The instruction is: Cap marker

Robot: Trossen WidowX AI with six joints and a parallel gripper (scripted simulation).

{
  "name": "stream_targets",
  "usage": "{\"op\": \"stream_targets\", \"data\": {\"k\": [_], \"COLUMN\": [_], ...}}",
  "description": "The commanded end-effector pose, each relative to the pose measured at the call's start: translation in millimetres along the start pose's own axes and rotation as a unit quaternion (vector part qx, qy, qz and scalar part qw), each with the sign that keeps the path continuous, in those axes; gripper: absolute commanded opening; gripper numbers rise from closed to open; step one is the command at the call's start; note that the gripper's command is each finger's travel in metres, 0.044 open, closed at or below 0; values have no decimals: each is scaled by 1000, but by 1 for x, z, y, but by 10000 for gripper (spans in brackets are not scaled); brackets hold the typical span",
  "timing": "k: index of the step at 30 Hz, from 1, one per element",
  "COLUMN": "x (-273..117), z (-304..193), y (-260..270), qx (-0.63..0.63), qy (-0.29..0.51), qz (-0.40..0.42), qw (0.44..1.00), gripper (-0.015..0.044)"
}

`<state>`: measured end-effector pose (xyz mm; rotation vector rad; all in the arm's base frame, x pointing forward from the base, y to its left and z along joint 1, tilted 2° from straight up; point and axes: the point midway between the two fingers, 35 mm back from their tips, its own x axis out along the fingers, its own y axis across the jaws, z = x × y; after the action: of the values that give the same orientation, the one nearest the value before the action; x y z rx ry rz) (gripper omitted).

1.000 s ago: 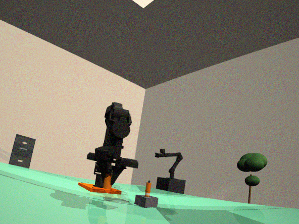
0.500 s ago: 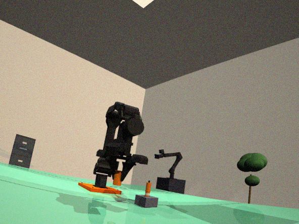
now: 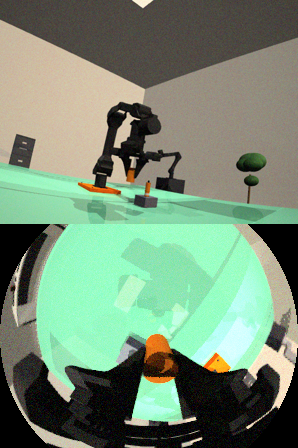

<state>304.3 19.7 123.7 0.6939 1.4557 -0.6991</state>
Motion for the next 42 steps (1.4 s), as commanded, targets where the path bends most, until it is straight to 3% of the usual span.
{"op": "stream_targets", "data": {"k": [1, 22, 42], "x": [-7, -32, -14], "z": [-11, -70, -71], "y": [10, 44, 46], "qx": [1, 1, 1], "qy": [1, 4, 4], "qz": [3, 5, 5], "qw": [1000, 1000, 1000], "gripper": [0, 0, 0]}}
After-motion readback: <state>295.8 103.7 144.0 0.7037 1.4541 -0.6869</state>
